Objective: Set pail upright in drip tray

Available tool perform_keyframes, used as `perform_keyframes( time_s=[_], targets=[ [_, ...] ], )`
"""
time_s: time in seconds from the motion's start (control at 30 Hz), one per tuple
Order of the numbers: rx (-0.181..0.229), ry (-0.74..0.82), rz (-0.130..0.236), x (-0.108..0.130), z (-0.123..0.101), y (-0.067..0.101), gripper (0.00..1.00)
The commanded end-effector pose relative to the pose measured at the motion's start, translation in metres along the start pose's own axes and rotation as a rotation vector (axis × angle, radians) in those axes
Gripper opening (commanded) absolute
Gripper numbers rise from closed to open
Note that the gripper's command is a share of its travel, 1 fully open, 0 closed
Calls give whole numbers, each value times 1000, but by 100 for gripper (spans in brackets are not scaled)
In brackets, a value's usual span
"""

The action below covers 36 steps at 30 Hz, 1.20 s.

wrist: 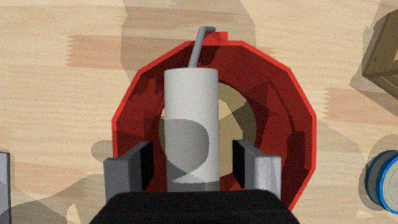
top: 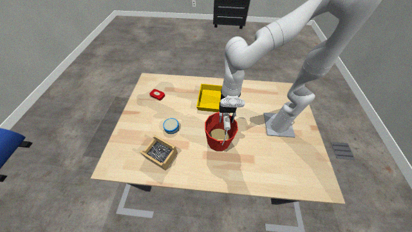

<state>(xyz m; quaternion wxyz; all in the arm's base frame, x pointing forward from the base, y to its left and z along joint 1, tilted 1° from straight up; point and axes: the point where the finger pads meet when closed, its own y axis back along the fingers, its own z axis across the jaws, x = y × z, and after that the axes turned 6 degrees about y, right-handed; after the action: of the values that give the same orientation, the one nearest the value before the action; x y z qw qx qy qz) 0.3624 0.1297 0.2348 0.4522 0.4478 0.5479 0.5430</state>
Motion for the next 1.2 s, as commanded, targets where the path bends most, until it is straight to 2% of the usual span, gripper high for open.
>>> perform_keyframes(
  time_s=[0.0,0.37,0.4,1.17],
  targets=[
    [-1,0,0,0,0,1,100],
    [-1,0,0,0,0,1,100],
    [-1,0,0,0,0,1,0],
    [-1,0,0,0,0,1,0]
  ],
)
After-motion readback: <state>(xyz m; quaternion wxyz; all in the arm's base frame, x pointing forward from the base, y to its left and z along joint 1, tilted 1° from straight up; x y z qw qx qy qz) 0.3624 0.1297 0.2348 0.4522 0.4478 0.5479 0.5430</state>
